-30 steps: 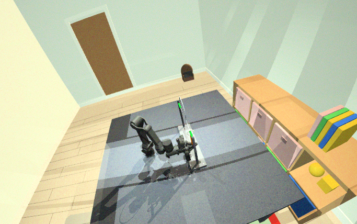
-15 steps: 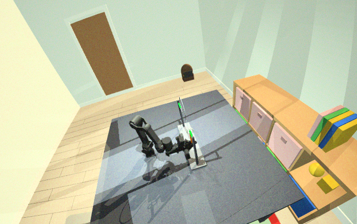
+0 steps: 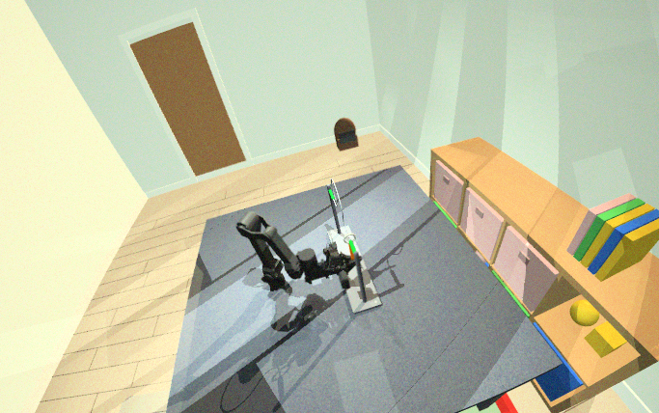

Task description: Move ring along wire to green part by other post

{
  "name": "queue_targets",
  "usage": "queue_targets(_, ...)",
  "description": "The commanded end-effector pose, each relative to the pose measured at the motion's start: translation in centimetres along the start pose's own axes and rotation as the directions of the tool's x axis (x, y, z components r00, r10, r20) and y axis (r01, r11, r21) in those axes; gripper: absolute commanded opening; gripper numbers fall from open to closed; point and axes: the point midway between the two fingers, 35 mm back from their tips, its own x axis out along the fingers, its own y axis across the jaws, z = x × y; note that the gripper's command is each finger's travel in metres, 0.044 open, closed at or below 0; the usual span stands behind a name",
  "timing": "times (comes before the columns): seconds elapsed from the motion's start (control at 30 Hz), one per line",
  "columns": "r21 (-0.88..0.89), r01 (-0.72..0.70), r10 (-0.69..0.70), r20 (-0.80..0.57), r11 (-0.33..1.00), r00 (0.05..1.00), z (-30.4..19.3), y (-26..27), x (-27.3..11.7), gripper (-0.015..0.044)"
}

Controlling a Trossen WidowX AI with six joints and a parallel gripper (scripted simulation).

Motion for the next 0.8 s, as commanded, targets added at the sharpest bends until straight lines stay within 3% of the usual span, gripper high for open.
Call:
queue_targets(0.0, 0.021, 0.000, 0.000, 0.008, 1.000, 1.000, 0.3, 0.7, -0.1, -0.0150)
queue_targets(0.77, 0.370, -0.005, 0.001, 0.010, 0.929, 1.000, 1.4, 7.0, 0.0, -0.0150)
